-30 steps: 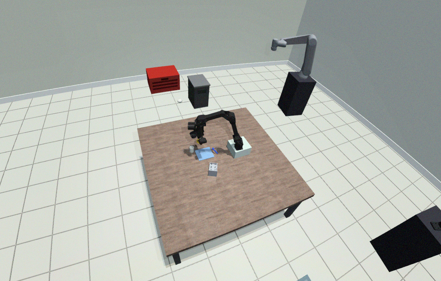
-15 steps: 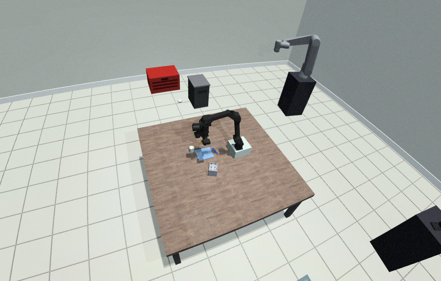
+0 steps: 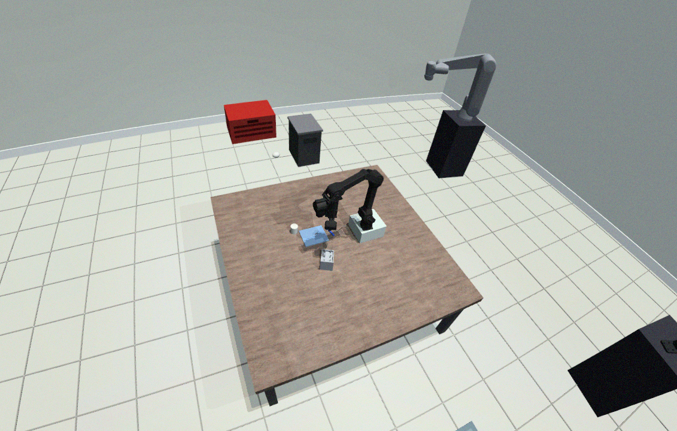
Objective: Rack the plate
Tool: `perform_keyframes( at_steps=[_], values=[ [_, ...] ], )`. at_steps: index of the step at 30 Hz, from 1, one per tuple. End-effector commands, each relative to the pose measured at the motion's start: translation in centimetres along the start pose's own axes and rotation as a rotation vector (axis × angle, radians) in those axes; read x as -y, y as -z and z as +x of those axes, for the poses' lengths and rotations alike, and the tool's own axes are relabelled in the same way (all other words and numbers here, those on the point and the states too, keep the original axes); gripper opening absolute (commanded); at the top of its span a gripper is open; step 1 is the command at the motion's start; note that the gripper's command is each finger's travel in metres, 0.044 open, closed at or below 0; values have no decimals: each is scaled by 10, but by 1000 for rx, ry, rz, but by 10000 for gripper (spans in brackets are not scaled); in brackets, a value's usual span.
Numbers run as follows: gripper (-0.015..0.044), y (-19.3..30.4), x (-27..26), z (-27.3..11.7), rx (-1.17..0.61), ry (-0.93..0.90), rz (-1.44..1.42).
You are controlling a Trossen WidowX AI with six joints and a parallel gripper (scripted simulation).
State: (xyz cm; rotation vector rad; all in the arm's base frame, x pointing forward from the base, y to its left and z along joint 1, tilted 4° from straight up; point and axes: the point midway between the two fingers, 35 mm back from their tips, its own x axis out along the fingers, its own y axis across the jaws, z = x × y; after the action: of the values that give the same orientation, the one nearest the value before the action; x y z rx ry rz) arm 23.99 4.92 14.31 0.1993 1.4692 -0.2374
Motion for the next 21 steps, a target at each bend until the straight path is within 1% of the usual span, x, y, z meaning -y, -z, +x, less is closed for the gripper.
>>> perform_keyframes(
  at_steps=[1,11,21],
  values=[
    [0,6,0,4,-3,3,20],
    [0,-6,-22,40,-33,-186,-144],
    [0,-17,-38,73,-2,-393,-326]
  ],
)
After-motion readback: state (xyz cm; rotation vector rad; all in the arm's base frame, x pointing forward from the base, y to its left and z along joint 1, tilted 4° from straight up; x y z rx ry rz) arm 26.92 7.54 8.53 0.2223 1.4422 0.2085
